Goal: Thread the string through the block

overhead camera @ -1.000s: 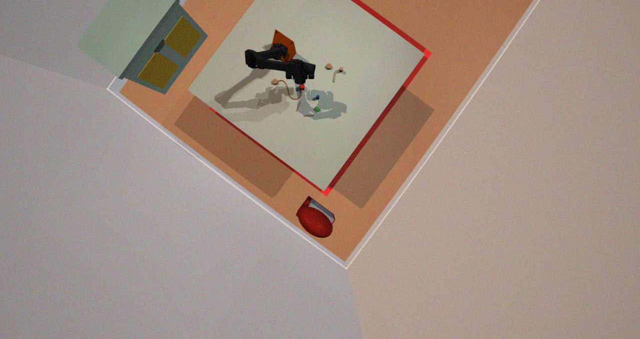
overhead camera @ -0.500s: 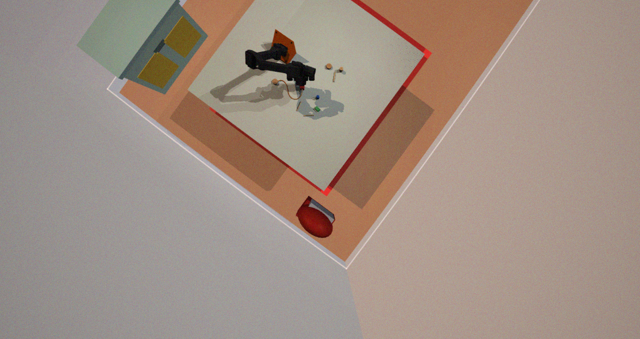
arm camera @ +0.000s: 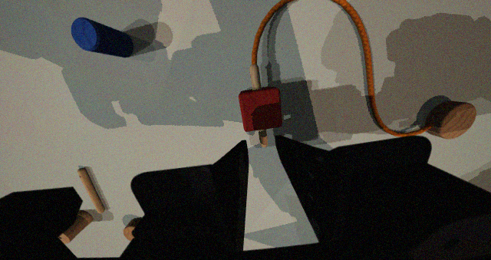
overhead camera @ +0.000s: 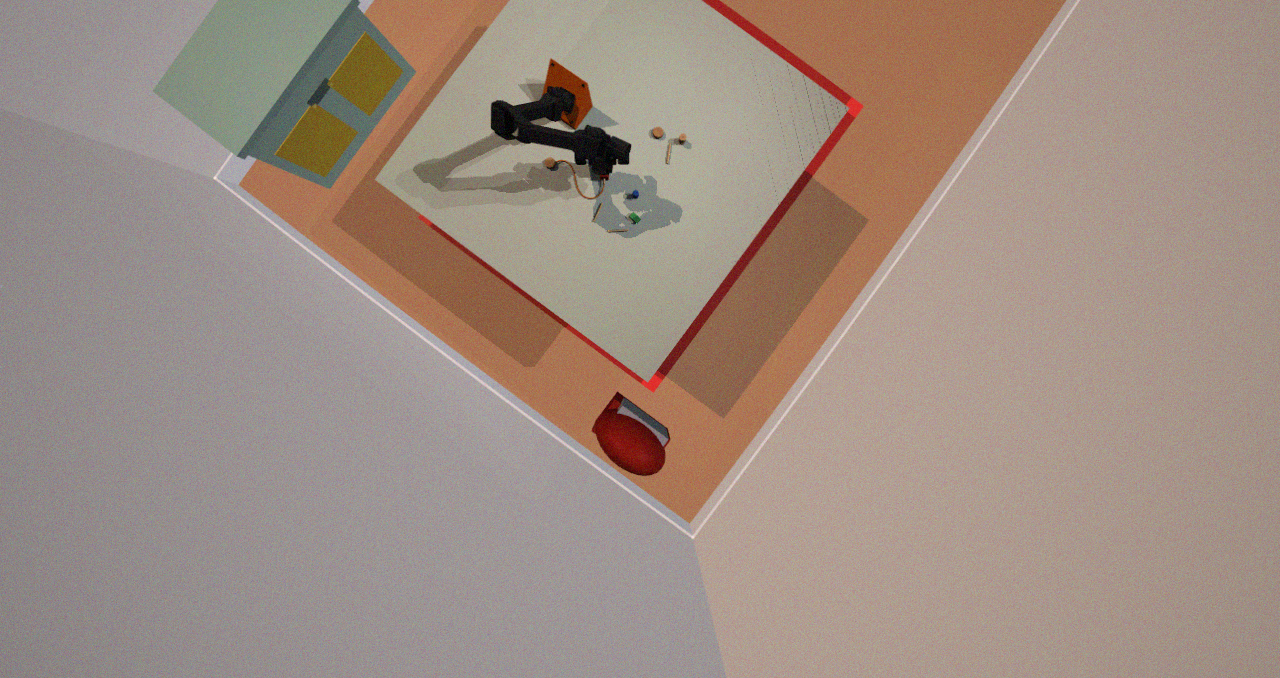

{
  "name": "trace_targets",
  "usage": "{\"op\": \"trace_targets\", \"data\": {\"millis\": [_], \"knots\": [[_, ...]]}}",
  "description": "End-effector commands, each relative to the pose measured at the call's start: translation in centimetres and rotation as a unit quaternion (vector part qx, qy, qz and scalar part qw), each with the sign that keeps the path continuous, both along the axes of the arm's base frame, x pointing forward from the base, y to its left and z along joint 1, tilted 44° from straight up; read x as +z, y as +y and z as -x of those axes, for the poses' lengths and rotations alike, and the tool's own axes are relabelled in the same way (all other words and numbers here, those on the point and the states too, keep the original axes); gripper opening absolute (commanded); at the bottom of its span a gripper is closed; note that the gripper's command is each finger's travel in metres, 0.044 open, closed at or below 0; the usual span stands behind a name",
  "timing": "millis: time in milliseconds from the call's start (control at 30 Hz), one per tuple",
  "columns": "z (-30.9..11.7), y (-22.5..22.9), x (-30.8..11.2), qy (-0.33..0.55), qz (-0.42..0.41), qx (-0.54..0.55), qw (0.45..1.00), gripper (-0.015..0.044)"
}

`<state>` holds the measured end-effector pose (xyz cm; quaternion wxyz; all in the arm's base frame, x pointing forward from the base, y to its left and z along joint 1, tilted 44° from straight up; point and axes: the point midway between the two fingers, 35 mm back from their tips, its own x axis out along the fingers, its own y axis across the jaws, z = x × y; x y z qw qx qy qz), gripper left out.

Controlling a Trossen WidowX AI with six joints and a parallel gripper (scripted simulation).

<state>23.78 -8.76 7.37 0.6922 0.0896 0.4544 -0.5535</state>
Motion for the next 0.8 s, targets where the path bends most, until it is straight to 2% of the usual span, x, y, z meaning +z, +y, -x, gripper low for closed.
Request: {"op": "trace_targets", "data": {"millis": [0,400,567,767], "knots": [[0.1,-0.4,-0.4,0.002,0.003,0.002,1.000,0.0124],[0.4,-1.5,-1.4,0.003,0.005,0.001,1.000,0.0124],[0.3,-1.4,-1.3,0.001,0.003,-0.001,1.000,0.0000],[0.3,-1.4,-1.3,0.001,0.003,-0.001,1.000,0.0000]]}}
